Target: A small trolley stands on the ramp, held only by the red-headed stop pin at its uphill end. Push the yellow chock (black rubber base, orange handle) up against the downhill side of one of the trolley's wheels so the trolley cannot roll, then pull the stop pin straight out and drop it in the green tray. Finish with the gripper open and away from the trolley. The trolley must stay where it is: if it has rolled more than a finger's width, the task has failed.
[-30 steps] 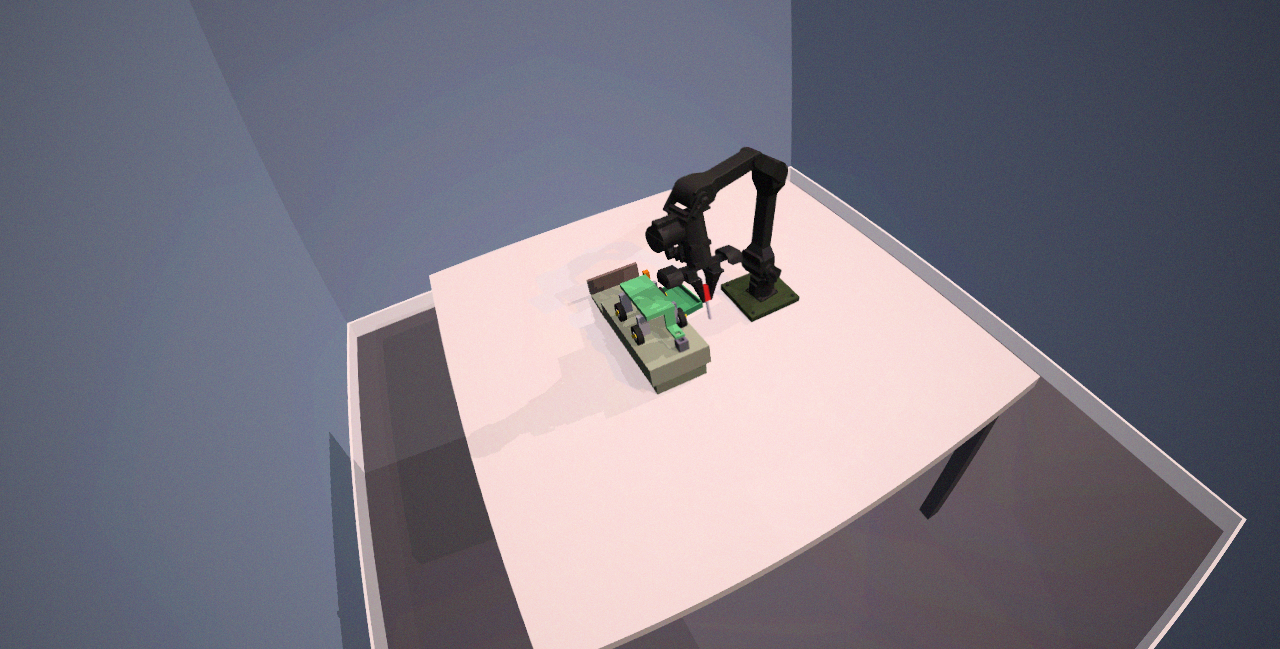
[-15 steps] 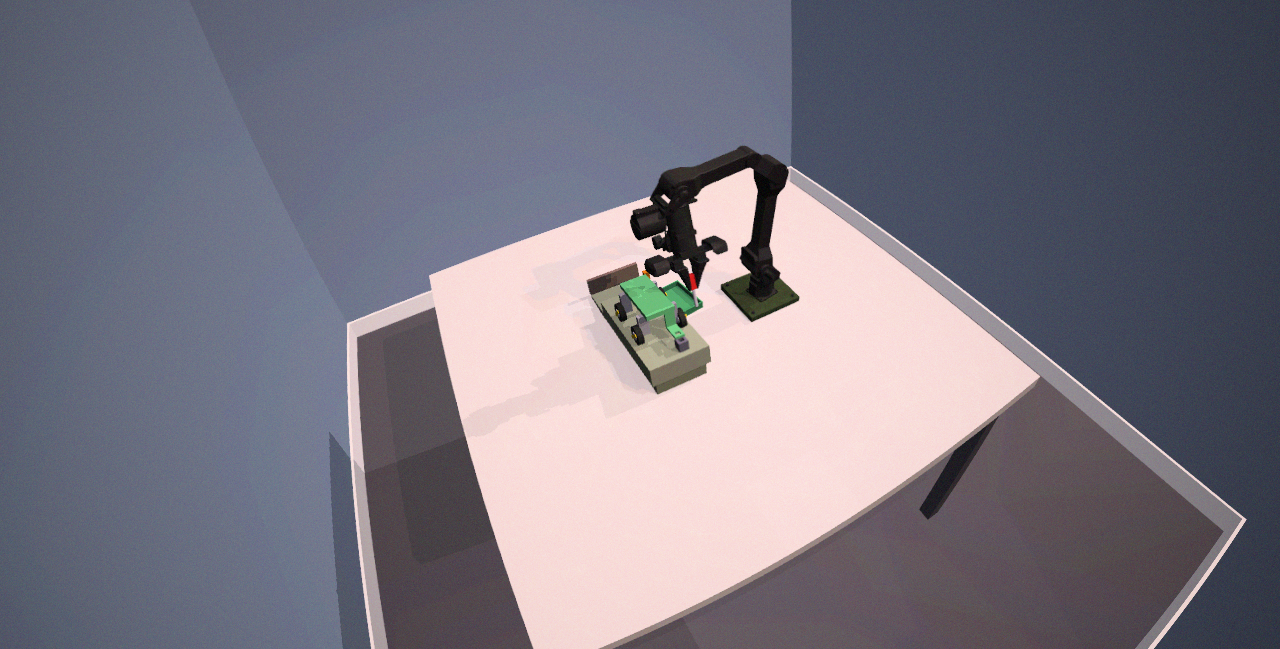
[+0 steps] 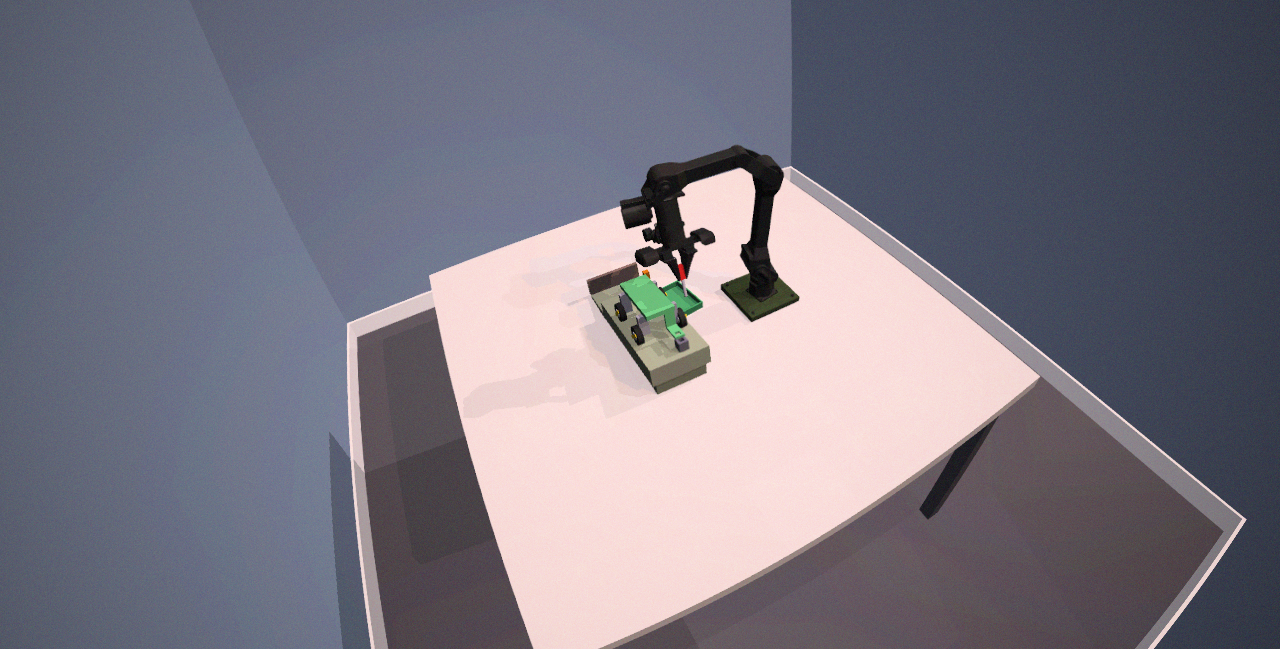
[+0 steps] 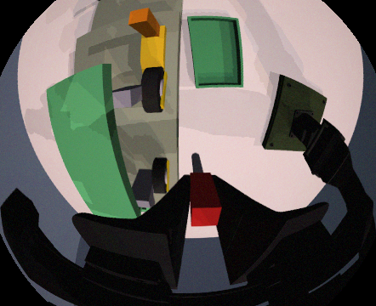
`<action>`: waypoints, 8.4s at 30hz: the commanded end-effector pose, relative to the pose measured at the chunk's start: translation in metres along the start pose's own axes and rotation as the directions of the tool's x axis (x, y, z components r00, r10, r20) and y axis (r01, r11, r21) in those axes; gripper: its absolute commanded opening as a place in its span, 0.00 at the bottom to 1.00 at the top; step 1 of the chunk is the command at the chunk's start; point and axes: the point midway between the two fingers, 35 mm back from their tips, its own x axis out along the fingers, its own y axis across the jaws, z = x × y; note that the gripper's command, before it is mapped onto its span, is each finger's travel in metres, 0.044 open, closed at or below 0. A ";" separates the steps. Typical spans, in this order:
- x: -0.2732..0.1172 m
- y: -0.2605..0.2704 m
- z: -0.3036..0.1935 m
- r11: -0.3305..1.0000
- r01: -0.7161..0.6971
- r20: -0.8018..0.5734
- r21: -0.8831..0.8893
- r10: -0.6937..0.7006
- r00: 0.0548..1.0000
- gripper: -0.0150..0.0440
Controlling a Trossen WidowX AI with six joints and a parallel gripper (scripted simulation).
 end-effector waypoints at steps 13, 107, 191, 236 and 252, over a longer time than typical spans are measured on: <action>-0.004 -0.005 0.061 1.000 0.006 0.007 -0.002 -0.006 1.000 0.25; 0.027 -0.028 0.105 0.142 -0.419 0.422 0.897 0.010 0.907 0.25; 0.082 -0.024 0.117 0.140 -0.456 0.458 0.879 0.019 0.889 0.58; 0.098 -0.026 0.106 0.140 -0.455 0.457 0.879 0.019 0.889 0.58; 0.093 -0.024 0.105 0.144 -0.454 0.455 0.879 0.024 0.890 0.83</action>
